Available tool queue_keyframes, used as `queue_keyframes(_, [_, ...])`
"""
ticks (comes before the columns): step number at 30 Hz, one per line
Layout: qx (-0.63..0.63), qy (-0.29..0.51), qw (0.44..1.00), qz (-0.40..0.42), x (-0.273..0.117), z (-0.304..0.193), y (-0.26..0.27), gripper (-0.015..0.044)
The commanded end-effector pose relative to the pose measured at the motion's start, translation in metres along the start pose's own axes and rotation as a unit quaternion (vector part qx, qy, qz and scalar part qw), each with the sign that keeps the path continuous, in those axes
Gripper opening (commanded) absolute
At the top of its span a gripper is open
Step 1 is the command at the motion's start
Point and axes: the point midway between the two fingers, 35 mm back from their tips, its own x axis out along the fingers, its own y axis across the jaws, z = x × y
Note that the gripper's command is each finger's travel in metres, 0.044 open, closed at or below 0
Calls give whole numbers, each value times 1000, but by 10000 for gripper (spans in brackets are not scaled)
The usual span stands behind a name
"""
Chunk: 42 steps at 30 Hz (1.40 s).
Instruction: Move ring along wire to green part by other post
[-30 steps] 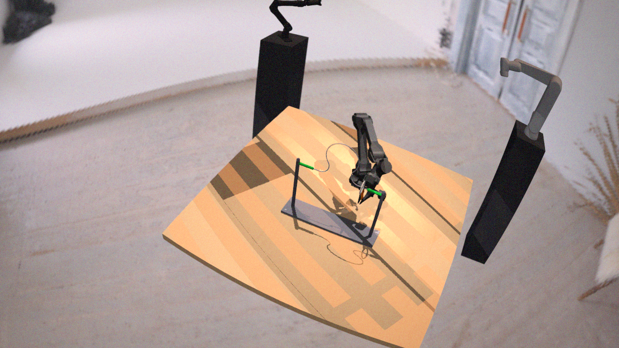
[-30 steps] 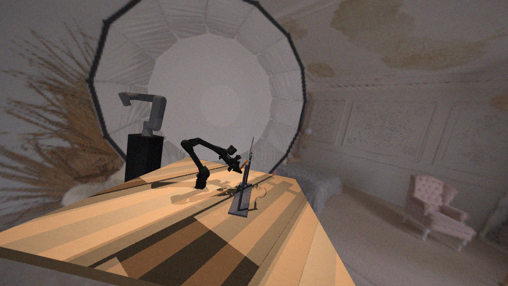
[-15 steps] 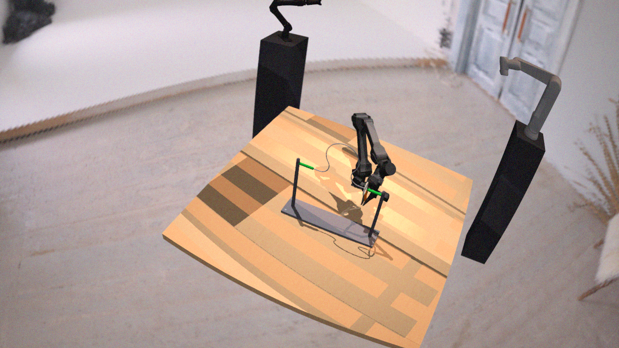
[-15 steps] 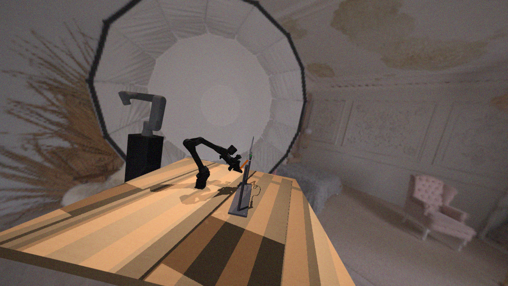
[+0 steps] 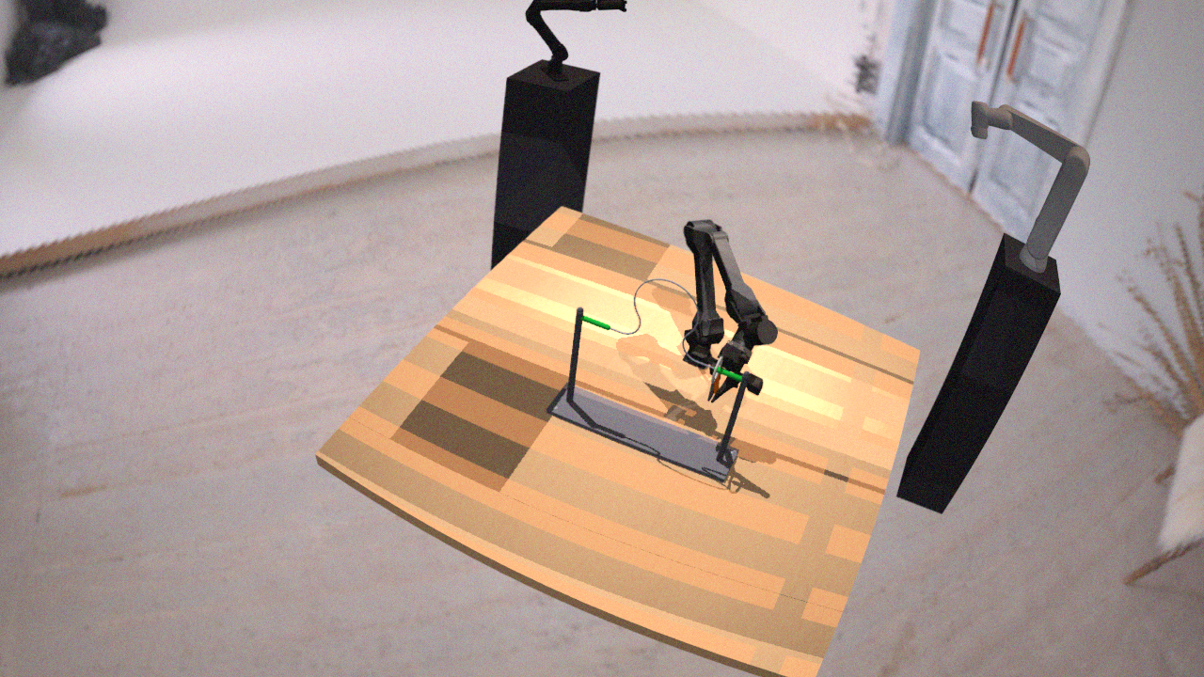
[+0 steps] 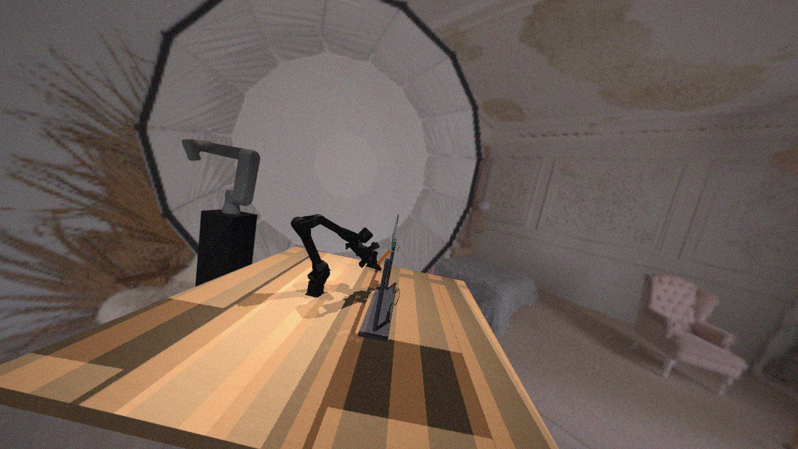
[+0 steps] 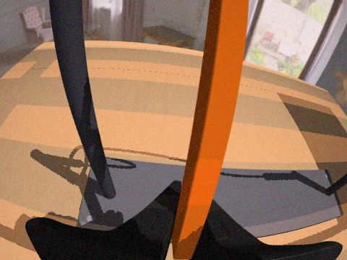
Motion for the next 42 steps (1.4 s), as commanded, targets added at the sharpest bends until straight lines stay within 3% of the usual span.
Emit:
queue_keyframes(1, [1,0,1000,-2,0,0,4,-150])
queue_keyframes(42, [2,-1,1000,-2,9,-16,13,-150])
